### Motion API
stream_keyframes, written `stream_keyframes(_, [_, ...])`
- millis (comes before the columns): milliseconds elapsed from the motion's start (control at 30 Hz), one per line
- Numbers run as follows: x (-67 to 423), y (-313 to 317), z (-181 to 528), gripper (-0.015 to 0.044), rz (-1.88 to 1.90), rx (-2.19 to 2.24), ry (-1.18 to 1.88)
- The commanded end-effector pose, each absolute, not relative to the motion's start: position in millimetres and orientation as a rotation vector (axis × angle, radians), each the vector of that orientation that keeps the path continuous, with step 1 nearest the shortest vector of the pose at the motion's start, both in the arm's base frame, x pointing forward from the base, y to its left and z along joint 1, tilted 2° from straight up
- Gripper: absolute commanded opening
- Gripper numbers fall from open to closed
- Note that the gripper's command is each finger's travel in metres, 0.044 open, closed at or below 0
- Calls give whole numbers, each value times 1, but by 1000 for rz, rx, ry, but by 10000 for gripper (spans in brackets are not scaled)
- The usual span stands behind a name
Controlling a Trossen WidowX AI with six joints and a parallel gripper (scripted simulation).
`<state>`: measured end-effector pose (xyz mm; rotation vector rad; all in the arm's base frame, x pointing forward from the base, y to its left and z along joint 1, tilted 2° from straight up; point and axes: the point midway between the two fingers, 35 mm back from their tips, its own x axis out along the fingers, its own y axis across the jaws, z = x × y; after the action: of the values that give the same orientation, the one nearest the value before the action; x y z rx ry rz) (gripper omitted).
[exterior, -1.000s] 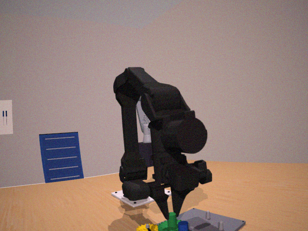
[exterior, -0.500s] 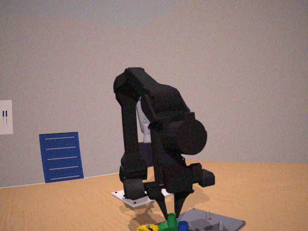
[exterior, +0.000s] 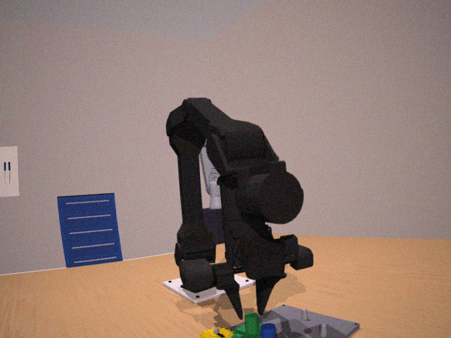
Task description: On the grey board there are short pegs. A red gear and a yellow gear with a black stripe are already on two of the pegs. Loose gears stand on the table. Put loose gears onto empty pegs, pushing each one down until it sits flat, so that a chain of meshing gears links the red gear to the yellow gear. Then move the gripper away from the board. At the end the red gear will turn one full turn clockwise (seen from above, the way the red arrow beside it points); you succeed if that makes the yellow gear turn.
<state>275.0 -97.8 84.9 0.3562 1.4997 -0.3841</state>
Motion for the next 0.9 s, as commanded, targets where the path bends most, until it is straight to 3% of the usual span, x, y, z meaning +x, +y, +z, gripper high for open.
stream_keyframes(0, [277,-98,104,140,-364,332,1489])
stream_keyframes(233, [275,-97,128,140,-349,316,1492])
stream_keyframes(600, [269,-95,170,429,-358,327,1496])
stream_keyframes(867, [269,-95,170,440,-358,327,1496])
